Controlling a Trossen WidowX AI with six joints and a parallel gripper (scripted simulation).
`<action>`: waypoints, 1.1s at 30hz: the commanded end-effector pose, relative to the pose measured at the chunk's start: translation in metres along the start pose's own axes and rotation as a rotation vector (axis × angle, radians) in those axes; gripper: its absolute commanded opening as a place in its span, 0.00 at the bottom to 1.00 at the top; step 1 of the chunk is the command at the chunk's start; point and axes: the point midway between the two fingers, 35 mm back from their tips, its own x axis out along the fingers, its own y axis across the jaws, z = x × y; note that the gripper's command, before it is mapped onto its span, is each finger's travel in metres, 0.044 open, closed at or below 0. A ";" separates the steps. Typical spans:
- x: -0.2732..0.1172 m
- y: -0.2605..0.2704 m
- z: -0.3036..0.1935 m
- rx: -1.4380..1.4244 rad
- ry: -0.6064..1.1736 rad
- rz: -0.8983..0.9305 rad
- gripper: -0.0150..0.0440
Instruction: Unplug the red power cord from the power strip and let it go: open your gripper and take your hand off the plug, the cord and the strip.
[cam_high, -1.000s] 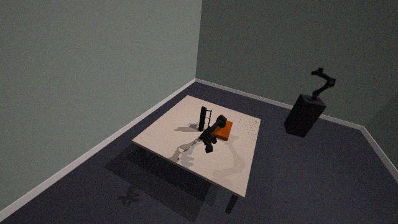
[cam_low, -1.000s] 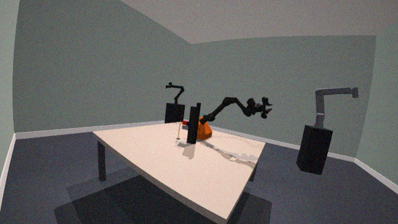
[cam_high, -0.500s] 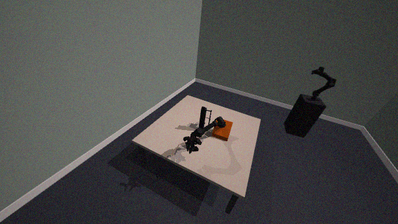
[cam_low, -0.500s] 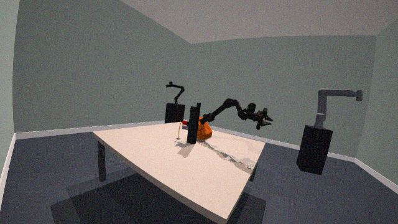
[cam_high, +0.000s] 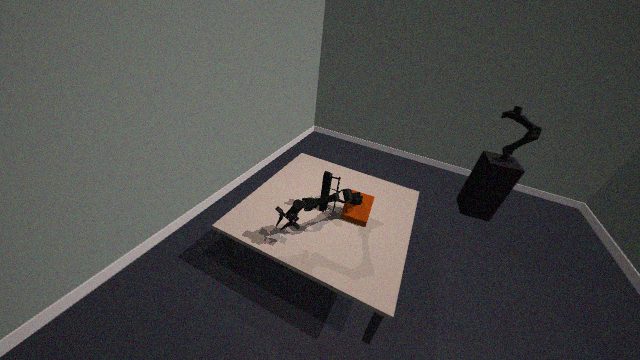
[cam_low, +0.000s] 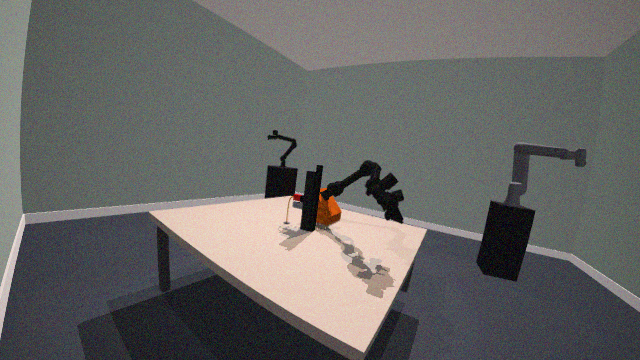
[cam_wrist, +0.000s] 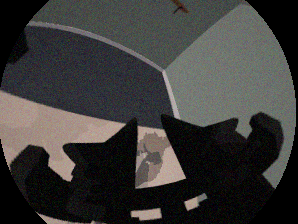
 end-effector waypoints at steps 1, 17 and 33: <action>-0.019 -0.028 -0.060 0.153 0.162 -0.060 0.53; -0.189 -0.084 -0.279 0.928 0.733 -0.443 0.53; -0.416 -0.013 -0.376 1.944 1.030 -1.016 0.53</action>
